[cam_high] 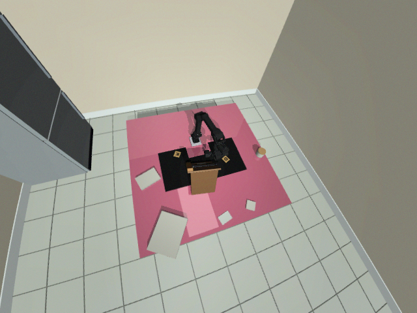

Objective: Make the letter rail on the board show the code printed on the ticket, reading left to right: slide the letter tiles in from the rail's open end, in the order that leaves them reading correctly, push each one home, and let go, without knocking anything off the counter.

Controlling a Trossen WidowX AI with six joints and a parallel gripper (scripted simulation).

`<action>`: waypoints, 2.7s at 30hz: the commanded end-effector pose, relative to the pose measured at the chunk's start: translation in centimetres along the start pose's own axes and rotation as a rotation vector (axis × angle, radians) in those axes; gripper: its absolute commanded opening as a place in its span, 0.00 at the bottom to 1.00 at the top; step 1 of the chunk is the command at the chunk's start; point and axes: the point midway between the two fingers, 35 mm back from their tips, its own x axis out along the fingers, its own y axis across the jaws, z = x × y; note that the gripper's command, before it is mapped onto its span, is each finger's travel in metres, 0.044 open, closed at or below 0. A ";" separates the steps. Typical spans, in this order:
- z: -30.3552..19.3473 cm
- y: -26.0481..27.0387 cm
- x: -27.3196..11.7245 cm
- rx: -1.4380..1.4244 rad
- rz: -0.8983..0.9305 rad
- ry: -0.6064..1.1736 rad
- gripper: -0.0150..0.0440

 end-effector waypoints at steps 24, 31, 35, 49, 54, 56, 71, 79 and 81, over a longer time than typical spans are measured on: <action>0.7 0.2 1.3 0.000 0.001 0.010 0.25; 0.9 0.2 1.6 0.000 0.001 0.010 0.25; 1.1 0.2 1.7 0.000 0.001 0.010 0.25; 1.5 0.2 2.3 0.000 0.001 0.009 0.25; 1.7 0.2 2.5 0.000 0.001 0.009 0.25; 1.7 0.2 2.5 0.000 0.001 0.009 0.25; 1.7 -0.2 2.3 0.000 0.001 0.009 0.25; 1.6 -0.4 2.3 0.000 0.000 0.009 0.25; 1.6 -0.5 2.3 0.000 0.000 0.009 0.25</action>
